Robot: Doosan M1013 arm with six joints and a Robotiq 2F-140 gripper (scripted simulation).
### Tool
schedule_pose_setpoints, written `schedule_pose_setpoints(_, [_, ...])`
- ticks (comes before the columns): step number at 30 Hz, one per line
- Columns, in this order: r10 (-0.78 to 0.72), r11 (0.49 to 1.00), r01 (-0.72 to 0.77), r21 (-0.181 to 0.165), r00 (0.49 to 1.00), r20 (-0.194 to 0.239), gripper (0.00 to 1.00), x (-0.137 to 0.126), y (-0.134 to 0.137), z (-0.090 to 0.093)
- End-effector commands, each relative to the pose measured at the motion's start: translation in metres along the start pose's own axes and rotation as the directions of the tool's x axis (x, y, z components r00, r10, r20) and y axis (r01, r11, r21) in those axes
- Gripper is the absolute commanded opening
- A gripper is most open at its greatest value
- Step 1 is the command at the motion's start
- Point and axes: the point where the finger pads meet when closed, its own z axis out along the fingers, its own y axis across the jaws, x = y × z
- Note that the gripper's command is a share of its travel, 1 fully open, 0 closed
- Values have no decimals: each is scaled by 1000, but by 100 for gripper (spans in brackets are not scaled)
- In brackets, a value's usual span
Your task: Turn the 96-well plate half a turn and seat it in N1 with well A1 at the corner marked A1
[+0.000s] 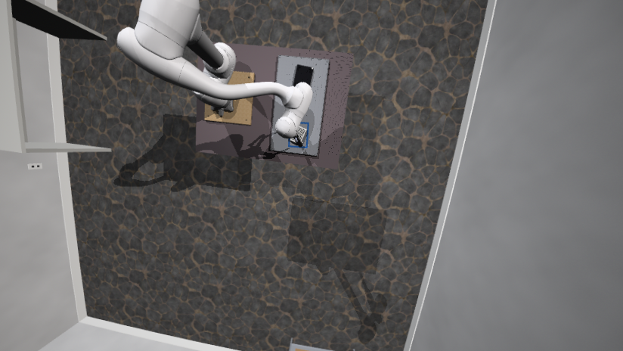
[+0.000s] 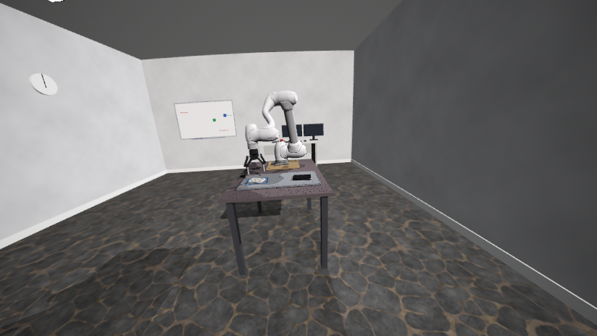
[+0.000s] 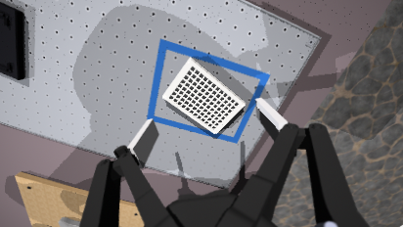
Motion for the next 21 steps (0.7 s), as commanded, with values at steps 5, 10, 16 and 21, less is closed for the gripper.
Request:
schedule_pose_setpoints(5, [204, 979, -204, -4, 979, 3, 100, 0, 0, 0])
schedule_pose_setpoints(10, [363, 932, -363, -4, 932, 3, 100, 0, 0, 0])
schedule_pose_setpoints(16, [484, 875, -484, -4, 875, 2, 100, 0, 0, 0])
schedule_pose_setpoints(21, [622, 783, -622, -5, 783, 1, 100, 0, 0, 0])
